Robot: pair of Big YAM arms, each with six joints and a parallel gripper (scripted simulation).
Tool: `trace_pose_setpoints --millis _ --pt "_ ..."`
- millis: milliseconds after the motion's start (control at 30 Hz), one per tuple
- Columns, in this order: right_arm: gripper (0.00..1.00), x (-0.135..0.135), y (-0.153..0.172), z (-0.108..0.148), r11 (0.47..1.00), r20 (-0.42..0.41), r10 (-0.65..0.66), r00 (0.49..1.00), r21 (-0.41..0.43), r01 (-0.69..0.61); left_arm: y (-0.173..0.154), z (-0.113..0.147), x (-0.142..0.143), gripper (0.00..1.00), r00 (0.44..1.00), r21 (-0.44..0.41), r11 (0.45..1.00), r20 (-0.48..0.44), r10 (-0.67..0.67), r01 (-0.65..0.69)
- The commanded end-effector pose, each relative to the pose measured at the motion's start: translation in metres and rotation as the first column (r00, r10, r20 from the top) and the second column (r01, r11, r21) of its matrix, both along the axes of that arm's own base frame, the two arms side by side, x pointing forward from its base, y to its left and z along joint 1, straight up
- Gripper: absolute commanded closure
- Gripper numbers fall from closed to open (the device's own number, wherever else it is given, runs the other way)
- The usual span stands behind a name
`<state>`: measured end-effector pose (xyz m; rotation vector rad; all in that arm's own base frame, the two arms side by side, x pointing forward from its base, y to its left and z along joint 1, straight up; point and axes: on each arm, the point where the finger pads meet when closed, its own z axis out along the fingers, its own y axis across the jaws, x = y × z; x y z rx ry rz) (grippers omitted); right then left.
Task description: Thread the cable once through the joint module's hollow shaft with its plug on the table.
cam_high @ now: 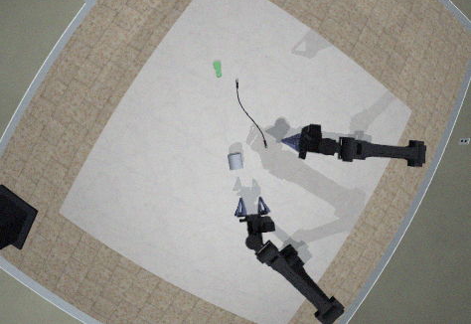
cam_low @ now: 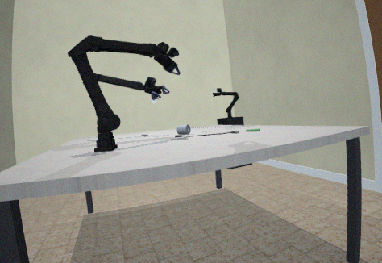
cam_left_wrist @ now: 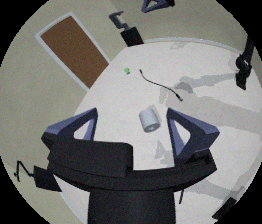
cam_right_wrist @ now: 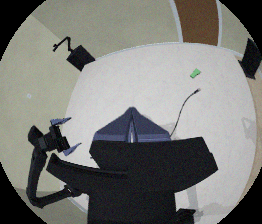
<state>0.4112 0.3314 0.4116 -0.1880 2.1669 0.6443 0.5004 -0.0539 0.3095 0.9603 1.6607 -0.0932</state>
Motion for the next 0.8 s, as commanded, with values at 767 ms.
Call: trace_pose_setpoints --millis 767 --pt "1.0 0.106 -0.23 0.069 0.942 0.508 -0.254 0.823 -0.063 0.329 0.028 0.191 0.024 0.0 0.878 -0.428 0.818 0.106 0.467 -0.384"
